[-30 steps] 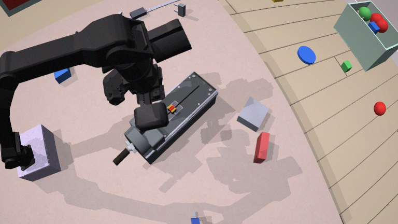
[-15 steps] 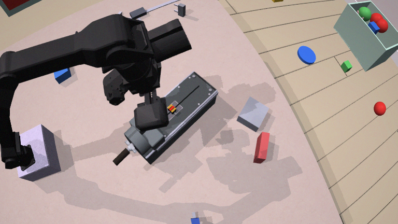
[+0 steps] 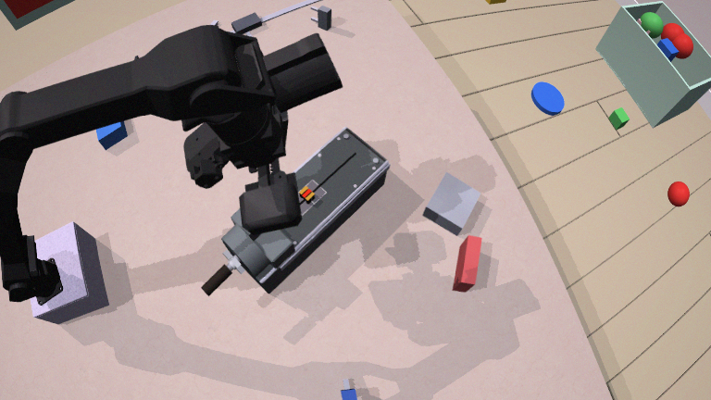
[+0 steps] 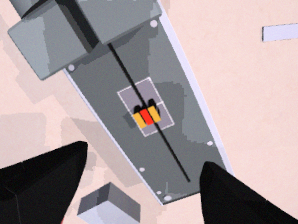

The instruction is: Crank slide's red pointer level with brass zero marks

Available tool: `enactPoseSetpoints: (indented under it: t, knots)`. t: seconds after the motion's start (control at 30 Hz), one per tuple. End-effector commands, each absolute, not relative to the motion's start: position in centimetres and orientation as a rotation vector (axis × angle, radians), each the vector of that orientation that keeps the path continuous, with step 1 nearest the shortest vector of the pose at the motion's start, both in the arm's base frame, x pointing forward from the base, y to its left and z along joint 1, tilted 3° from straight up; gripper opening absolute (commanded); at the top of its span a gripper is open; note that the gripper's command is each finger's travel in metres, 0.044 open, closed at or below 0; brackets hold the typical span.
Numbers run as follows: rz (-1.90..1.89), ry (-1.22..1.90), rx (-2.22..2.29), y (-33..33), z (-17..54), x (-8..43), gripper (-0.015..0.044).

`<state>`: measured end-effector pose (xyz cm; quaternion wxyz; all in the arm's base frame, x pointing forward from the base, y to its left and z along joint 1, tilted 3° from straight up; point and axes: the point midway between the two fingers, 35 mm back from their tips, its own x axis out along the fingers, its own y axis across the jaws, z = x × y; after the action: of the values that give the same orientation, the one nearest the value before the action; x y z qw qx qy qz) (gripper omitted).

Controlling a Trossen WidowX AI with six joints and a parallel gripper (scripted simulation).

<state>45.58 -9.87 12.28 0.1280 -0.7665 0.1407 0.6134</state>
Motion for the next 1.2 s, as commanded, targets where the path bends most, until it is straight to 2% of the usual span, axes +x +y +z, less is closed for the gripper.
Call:
enactPoseSetpoints:
  t: [0.0,0.23,0.8,1.17]
  knots:
    - [1.785,0.409,-2.229,-9.87,12.27,45.57,0.0177]
    - [1.785,0.409,-2.229,-9.87,12.27,45.57,0.0000]
    - [1.785,0.411,-2.230,-9.89,12.28,45.57,0.0000]
    - [1.785,0.411,-2.230,-9.89,12.28,45.57,0.0289]
